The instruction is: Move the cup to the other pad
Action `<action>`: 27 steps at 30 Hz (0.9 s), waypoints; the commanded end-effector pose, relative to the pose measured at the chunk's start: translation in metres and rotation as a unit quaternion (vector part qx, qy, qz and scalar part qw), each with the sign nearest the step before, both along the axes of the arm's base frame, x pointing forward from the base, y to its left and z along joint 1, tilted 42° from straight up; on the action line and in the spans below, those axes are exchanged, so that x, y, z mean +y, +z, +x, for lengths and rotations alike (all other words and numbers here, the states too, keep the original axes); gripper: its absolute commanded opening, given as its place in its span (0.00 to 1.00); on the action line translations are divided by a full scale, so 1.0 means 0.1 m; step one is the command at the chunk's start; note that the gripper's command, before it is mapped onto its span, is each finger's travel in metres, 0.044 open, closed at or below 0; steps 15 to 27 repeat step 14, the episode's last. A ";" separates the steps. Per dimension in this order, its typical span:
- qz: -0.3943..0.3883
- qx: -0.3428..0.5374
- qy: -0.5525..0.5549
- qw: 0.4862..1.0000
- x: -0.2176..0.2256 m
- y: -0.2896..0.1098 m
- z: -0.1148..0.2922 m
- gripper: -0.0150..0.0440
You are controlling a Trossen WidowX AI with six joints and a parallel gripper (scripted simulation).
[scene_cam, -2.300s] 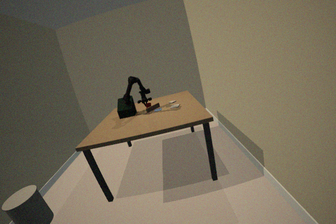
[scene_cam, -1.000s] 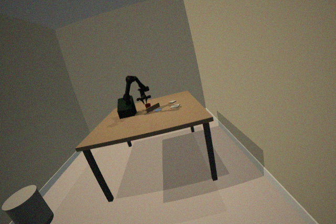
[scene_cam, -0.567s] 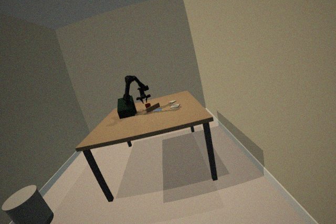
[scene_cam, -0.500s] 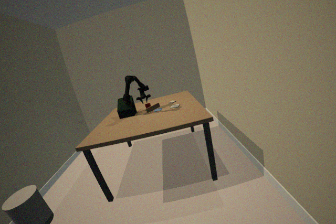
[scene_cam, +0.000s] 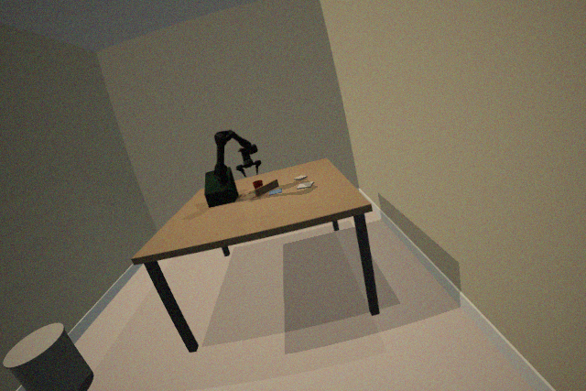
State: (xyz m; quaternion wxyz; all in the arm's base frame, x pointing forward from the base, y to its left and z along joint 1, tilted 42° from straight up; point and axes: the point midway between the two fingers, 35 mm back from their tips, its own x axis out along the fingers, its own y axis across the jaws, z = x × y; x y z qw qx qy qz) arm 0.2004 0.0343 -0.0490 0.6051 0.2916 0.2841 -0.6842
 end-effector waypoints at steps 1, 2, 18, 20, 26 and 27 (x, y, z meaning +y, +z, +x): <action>0.005 -0.006 -0.002 1.000 0.16 0.18 0.02 1.00; 0.005 -0.006 -0.003 1.000 0.17 0.20 0.02 1.00; 0.002 -0.004 0.001 1.000 0.14 0.17 0.02 1.00; 0.002 -0.004 0.001 1.000 0.14 0.17 0.02 1.00; 0.002 -0.004 0.001 1.000 0.14 0.17 0.02 1.00; 0.002 -0.004 0.001 1.000 0.14 0.17 0.02 1.00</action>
